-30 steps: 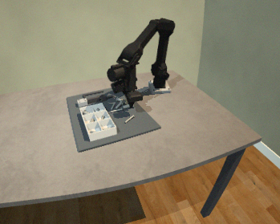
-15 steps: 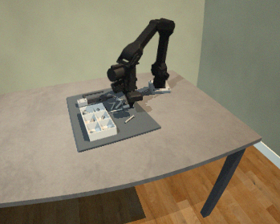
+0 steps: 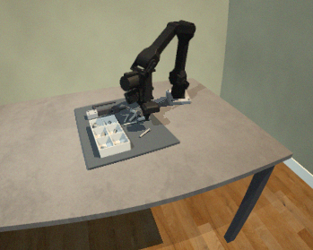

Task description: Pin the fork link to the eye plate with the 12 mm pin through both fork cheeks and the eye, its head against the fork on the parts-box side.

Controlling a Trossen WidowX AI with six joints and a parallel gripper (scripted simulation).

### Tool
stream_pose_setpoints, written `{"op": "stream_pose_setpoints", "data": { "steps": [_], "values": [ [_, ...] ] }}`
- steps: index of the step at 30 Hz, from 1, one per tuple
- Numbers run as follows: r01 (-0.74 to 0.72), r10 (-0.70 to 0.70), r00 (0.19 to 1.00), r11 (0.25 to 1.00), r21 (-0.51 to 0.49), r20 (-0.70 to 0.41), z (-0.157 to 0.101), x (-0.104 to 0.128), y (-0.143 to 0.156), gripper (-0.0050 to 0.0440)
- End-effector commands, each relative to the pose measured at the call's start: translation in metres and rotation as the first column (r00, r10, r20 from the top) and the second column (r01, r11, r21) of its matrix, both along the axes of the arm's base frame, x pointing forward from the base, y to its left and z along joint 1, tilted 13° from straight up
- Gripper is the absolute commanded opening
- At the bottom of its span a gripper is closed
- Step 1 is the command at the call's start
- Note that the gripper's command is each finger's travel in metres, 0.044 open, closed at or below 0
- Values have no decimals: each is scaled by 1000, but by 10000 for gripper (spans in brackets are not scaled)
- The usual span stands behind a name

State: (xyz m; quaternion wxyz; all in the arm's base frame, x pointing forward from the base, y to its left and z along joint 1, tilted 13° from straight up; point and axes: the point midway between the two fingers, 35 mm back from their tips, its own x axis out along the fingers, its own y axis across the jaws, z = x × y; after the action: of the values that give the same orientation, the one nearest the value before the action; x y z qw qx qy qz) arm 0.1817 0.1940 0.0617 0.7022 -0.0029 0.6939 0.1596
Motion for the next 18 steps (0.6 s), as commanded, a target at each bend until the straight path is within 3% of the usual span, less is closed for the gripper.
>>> {"op": "stream_pose_setpoints", "data": {
  "steps": [1,18],
  "values": [
    [-1,0,1000,1000,25,26,12,4,3,-50],
    [-1,0,1000,1000,25,27,27,5,-1,-50]
  ]
}}
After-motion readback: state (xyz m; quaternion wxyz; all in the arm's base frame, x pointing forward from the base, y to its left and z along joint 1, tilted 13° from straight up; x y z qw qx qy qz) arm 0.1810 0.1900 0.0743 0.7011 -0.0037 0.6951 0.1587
